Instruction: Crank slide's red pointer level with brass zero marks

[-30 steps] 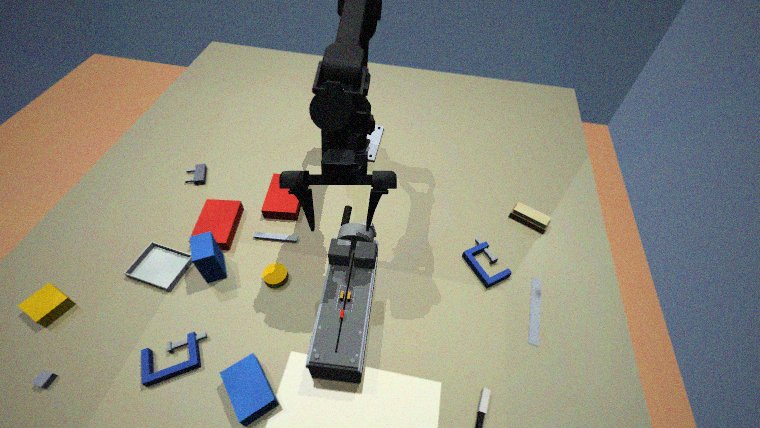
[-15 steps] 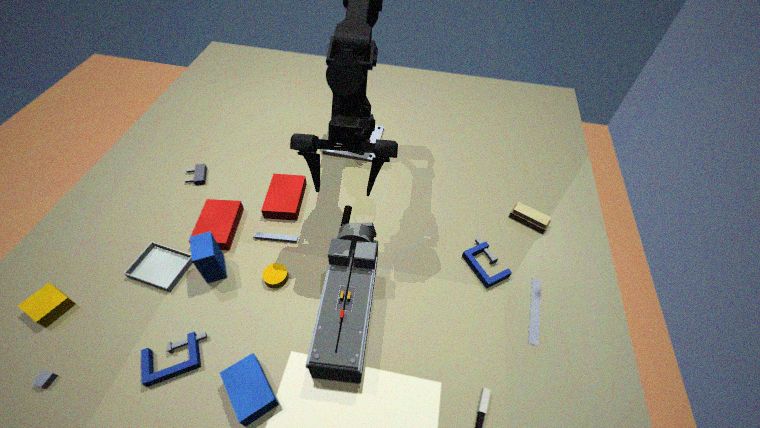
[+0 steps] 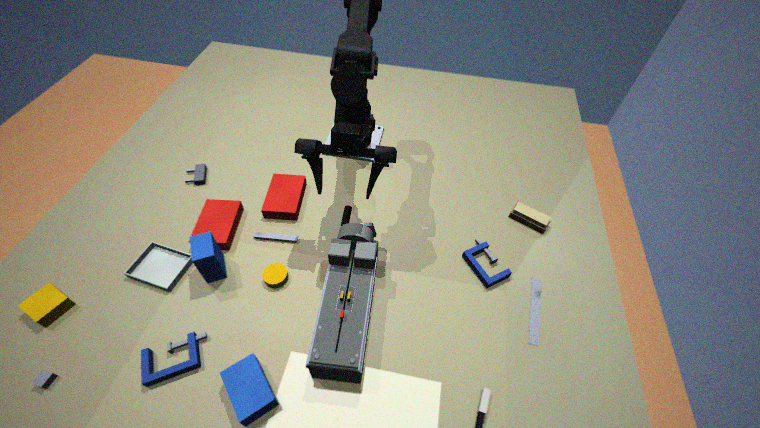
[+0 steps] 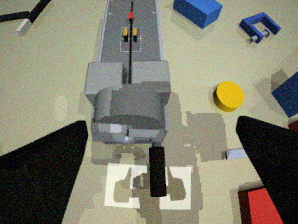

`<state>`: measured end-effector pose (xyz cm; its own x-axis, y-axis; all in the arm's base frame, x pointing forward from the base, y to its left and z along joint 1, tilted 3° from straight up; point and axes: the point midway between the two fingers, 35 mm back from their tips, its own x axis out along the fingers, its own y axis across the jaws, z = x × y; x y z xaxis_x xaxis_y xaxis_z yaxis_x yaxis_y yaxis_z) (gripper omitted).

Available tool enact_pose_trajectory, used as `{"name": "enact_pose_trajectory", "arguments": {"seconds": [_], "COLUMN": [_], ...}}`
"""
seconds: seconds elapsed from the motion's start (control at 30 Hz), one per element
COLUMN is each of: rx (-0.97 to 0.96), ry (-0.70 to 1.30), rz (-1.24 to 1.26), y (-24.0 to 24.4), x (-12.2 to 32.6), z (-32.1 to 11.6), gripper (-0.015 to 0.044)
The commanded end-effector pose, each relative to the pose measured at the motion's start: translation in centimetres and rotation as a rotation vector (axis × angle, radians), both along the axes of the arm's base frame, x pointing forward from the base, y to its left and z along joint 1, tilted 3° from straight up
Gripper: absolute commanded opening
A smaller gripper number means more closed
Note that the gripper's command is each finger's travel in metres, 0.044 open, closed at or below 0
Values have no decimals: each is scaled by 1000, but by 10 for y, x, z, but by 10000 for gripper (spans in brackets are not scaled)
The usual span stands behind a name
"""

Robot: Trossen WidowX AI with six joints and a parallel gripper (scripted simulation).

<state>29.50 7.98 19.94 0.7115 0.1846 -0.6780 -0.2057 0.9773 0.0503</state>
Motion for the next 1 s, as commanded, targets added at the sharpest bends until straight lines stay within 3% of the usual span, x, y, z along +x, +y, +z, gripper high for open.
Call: {"name": "enact_pose_trajectory", "arguments": {"seconds": [0.0, 0.33, 0.97], "rx": [-1, -1, 0], "ry": [2, 2, 2], "rz": [-7, -7, -7], "y": [0, 1, 3], "x": [0, -2, 1], "z": [-15, -51, -77], "gripper": [440, 440, 440]}}
